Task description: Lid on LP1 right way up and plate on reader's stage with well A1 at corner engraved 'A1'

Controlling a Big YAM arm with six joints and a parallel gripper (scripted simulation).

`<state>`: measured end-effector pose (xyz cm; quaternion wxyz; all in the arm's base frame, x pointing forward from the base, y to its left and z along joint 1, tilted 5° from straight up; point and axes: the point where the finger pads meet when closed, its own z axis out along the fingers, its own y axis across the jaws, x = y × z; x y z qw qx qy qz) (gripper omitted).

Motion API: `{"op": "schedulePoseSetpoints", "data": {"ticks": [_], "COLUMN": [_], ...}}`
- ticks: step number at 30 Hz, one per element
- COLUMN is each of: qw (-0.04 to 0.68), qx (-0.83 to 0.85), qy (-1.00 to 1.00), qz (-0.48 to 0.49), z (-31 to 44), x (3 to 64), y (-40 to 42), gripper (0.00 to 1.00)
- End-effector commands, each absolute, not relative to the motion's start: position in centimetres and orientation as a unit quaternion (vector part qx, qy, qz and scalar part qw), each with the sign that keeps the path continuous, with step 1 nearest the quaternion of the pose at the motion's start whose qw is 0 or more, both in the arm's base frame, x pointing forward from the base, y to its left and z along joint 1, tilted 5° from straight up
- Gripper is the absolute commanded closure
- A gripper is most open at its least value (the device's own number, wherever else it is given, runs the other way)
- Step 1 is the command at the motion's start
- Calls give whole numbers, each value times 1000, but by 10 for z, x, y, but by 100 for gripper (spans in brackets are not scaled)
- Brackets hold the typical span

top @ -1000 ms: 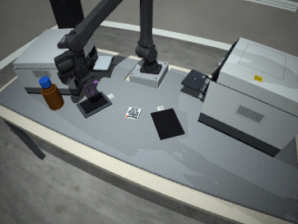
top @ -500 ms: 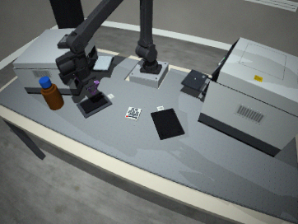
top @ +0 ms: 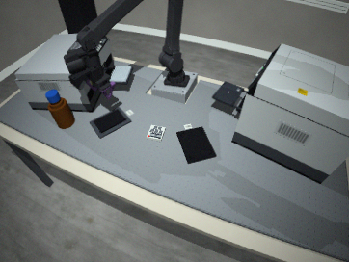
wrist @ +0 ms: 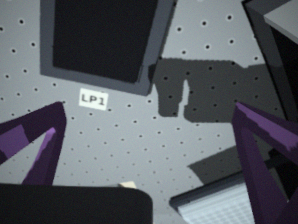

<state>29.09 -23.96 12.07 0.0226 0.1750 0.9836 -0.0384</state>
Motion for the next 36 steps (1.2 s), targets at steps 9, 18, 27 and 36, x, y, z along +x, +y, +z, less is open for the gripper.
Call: {"op": "schedulePoseSetpoints", "data": {"ticks": [9,18,27,36], "qw": [18,24,14,17], "qx": [75,47,-3,-39], "qy": [996,998,999,998], "qz": [-41,-47,-39,-51], "z": [137,155,151,170], "x": [252,217,195,157], "y": [-251,-265,-266,-273], "gripper": [0,0,0,0]}}
